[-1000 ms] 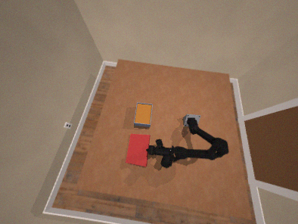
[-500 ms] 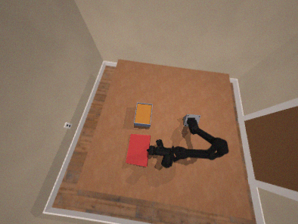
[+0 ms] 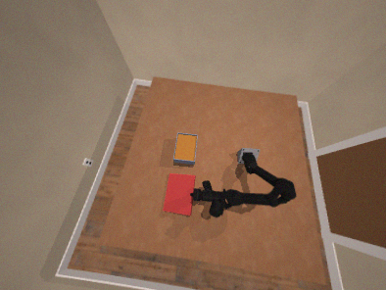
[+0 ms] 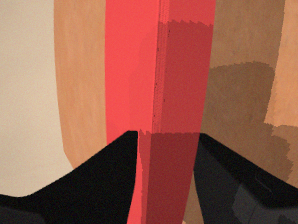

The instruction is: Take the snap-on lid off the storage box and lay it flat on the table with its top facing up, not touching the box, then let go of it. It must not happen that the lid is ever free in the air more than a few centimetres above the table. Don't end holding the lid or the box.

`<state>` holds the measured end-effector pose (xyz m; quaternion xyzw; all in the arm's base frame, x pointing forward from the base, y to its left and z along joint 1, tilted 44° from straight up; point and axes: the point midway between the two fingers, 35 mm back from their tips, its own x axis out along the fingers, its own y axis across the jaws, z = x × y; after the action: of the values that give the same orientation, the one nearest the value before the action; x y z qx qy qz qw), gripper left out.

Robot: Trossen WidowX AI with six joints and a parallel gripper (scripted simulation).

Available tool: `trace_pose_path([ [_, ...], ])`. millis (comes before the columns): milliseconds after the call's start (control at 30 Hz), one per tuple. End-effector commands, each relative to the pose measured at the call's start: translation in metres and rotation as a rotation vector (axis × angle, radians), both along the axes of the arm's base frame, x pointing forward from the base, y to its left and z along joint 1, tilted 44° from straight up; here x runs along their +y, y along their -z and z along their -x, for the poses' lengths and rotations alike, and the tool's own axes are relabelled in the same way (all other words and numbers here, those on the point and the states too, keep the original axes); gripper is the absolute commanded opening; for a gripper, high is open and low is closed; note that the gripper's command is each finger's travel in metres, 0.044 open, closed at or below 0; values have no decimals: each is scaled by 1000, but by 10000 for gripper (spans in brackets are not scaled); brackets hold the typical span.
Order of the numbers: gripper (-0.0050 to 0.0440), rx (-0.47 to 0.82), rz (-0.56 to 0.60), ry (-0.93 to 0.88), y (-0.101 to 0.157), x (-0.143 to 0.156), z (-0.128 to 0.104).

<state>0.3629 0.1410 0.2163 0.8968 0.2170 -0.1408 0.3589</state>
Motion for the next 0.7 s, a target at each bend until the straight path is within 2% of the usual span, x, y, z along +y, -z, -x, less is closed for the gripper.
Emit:
trace_pose_path([
  [0,113,2,2,7,3,0,0],
  [667,120,2,2,7,9,6,2],
])
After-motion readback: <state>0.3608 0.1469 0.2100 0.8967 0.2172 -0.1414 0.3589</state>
